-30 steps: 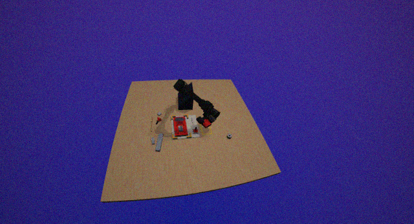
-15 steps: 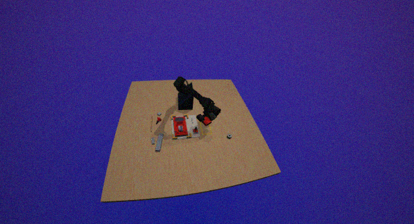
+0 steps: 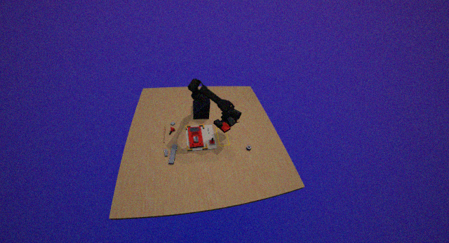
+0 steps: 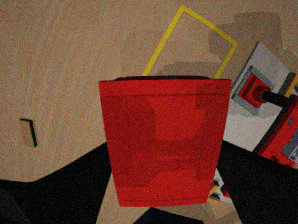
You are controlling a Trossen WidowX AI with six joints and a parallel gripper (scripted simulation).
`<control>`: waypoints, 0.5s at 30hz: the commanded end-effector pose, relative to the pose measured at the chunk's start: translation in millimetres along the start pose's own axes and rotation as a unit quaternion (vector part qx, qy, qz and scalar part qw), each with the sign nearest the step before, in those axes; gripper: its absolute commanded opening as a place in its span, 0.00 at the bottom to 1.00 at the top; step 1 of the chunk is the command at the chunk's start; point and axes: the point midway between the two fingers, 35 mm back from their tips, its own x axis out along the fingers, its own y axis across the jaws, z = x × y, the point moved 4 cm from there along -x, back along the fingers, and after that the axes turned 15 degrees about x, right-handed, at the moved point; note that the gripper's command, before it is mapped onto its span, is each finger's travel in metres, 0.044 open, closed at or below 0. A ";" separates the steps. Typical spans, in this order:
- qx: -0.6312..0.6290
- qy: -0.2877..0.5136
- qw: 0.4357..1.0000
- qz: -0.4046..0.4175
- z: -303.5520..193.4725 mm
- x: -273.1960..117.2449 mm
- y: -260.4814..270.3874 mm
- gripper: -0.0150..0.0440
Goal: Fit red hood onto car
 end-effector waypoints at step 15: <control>0.038 -0.003 0.999 0.008 12.3 -19.6 -36.0 0.25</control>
